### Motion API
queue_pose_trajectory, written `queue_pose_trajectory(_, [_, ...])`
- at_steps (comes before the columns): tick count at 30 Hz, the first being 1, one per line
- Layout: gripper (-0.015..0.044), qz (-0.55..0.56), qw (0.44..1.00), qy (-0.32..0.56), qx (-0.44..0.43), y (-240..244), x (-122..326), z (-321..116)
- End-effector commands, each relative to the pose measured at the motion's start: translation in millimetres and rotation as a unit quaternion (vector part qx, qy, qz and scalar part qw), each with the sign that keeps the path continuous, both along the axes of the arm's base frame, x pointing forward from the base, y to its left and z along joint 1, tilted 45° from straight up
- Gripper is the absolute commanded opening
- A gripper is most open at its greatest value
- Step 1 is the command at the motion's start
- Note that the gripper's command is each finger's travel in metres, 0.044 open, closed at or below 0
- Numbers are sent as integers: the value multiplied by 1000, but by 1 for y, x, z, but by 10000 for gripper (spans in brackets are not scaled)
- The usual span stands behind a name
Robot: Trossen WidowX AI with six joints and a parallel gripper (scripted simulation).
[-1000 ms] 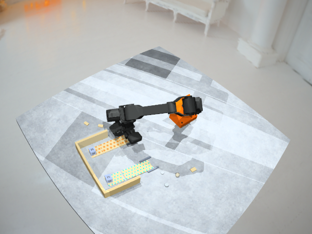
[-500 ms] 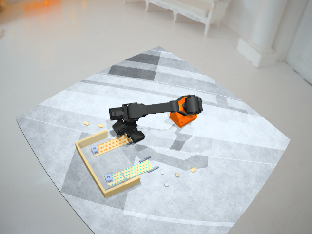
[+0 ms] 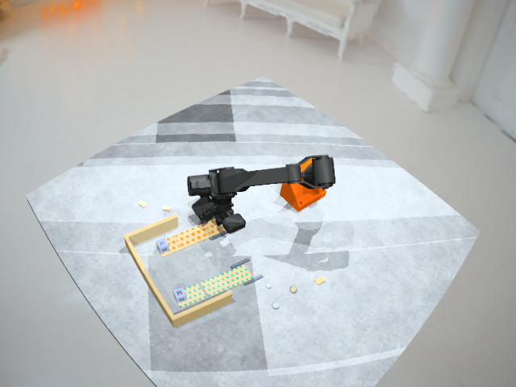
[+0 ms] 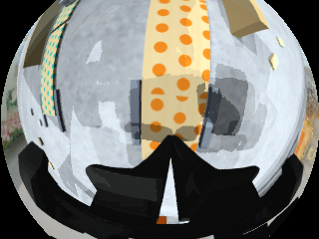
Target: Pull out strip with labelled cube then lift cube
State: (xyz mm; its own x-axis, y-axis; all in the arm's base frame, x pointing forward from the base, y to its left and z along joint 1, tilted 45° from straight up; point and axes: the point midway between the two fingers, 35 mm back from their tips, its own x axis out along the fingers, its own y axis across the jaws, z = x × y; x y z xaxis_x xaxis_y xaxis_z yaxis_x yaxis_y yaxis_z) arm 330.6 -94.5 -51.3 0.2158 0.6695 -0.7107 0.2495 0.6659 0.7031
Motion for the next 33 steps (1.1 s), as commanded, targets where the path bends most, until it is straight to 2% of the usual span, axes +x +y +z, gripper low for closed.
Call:
queue_pose_trajectory(1, [0,4,1000,10,6,8,-13,-3])
queue_pose_trajectory(33, [0,4,1000,11,6,23,-56,-2])
